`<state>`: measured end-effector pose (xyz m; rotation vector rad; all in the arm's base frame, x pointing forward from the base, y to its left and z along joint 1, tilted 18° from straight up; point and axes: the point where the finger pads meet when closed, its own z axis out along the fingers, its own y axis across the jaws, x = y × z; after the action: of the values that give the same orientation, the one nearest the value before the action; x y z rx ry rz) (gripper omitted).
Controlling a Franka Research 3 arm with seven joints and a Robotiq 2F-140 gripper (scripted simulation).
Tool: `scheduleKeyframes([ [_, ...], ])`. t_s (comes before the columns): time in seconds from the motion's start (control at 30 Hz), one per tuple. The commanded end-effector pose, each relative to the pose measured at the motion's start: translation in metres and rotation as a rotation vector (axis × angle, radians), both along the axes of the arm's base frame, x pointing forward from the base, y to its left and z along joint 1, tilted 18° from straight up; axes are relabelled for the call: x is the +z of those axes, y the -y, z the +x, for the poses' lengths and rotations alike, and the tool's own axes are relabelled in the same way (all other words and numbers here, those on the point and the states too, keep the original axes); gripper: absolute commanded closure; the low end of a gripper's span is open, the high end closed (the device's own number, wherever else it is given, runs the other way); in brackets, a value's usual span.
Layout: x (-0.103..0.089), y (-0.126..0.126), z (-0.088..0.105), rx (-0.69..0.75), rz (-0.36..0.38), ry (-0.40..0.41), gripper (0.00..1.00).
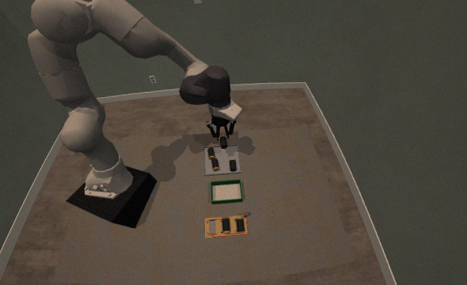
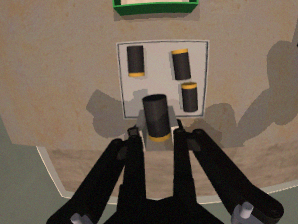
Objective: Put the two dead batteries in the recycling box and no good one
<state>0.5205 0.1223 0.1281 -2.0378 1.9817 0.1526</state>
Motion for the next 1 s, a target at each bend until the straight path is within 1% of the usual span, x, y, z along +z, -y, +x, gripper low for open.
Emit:
scheduleKeyframes([
  [0.0, 0.0025, -0.0104, 0.0029, -0.138, 0.015, -0.045, 0.84],
  [0.17, 0.0049, -0.0176, 0.0050, -0.138, 0.015, -0.045, 0.84],
  [0.97, 0.0050, -0.0178, 0.0050, -0.165, 0.018, -0.053, 0.84],
])
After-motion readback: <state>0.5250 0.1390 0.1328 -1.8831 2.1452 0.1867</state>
